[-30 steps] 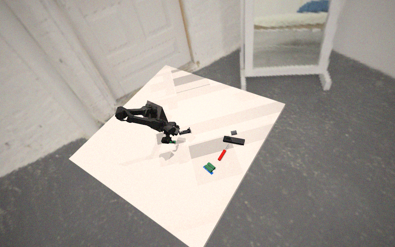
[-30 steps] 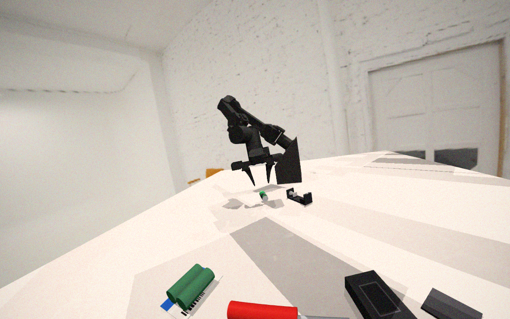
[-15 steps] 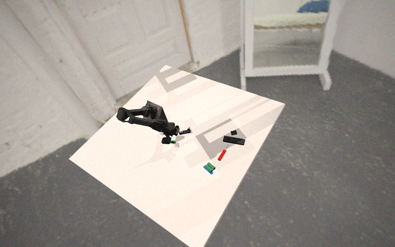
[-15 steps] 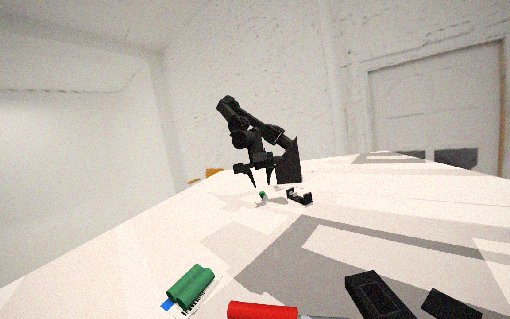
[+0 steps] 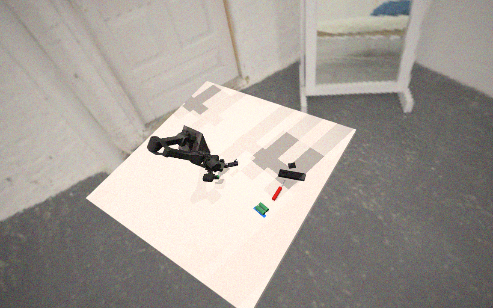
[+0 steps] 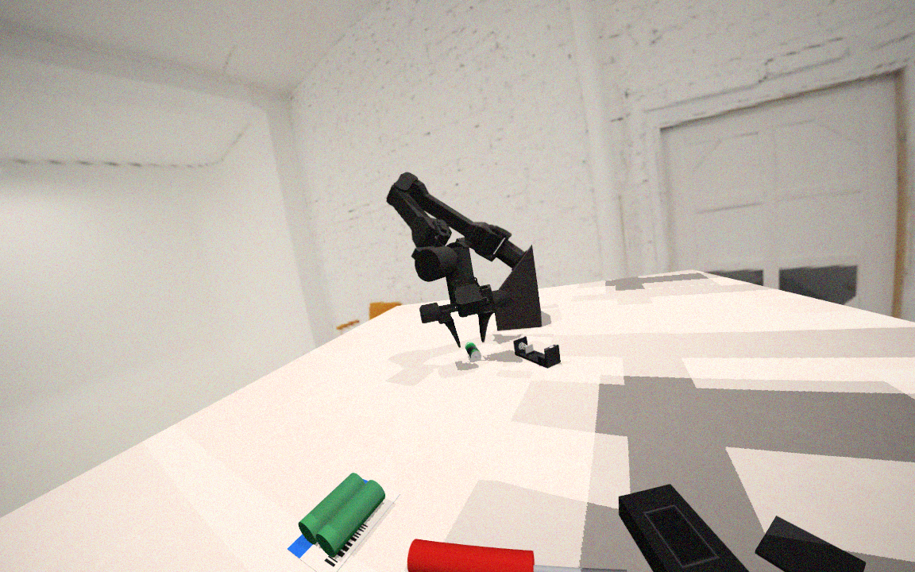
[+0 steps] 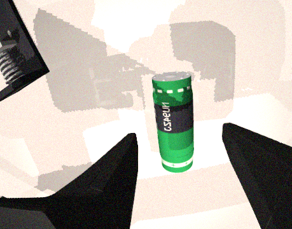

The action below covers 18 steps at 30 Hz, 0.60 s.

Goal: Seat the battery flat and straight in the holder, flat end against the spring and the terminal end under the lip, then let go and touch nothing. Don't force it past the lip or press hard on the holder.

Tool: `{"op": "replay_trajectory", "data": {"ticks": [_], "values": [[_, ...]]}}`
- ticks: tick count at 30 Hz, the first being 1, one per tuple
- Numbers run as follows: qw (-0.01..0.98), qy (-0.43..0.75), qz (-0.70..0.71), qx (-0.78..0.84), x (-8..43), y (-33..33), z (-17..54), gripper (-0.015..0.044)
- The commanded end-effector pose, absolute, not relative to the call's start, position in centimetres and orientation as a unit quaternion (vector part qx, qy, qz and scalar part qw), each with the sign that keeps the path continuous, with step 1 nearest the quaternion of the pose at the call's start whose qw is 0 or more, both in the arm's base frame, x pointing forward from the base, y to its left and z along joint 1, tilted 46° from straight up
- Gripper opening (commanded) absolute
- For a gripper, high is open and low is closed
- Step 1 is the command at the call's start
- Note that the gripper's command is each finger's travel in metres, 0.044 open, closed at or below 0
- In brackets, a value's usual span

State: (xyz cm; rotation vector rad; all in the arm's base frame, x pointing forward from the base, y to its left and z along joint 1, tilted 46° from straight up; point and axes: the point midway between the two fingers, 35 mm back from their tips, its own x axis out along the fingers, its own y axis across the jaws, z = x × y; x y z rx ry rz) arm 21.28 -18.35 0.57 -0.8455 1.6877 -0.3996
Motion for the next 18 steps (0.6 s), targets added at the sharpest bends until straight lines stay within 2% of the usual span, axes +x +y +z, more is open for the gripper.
{"op": "replay_trajectory", "data": {"ticks": [1, 13, 18], "values": [[0.570, 0.719, -0.167, -0.361, 21.2, -18.8, -0.1, 0.0238], [0.569, 0.719, -0.168, -0.362, 20.9, -20.1, -1.2, 0.0238], [0.569, 0.719, -0.168, -0.362, 20.9, -20.1, -1.2, 0.0107]]}}
